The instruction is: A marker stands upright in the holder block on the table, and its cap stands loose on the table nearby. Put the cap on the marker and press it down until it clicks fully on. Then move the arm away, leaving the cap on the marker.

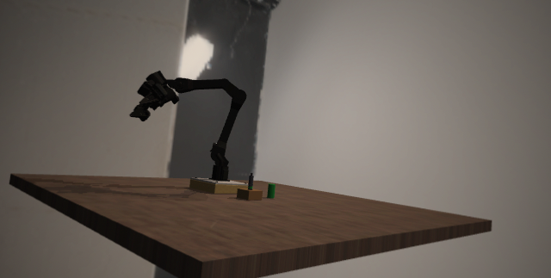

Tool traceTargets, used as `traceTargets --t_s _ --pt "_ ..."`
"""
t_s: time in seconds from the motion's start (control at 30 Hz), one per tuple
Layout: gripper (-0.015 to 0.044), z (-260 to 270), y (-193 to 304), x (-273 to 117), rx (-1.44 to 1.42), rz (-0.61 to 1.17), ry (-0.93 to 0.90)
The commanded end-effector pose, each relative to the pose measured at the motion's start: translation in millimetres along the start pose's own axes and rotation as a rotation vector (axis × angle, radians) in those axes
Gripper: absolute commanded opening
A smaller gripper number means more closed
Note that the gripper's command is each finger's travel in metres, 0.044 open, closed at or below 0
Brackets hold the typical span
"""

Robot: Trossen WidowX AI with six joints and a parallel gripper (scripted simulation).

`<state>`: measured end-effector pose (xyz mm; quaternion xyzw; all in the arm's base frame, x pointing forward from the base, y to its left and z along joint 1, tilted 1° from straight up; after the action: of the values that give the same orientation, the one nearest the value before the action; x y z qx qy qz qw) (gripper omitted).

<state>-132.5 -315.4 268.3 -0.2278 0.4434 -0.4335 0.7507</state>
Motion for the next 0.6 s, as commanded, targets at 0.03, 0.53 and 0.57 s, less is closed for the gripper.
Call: traceTargets --t_s 0.03,0.53,0.57 --pt "0.0348 7.0 4.1 6.5 0.004 0.023 -0.013" --pt "0.0242 164.2 148.8 77.6 -0.071 0.582 -0.172" --pt "0.0242 171.3 158.5 77.0 -0.085 0.611 -0.175"
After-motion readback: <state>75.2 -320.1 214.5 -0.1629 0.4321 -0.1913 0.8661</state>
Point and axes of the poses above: the point midway between the two fingers, 35 mm back from their tips, its own x axis out along the fingers, its own z axis across the jaws, y = z × x, the point moved 1 cm from there along -x, back along the fingers, and after that the axes turned 3 degrees about -x, right-handed, at the moved point
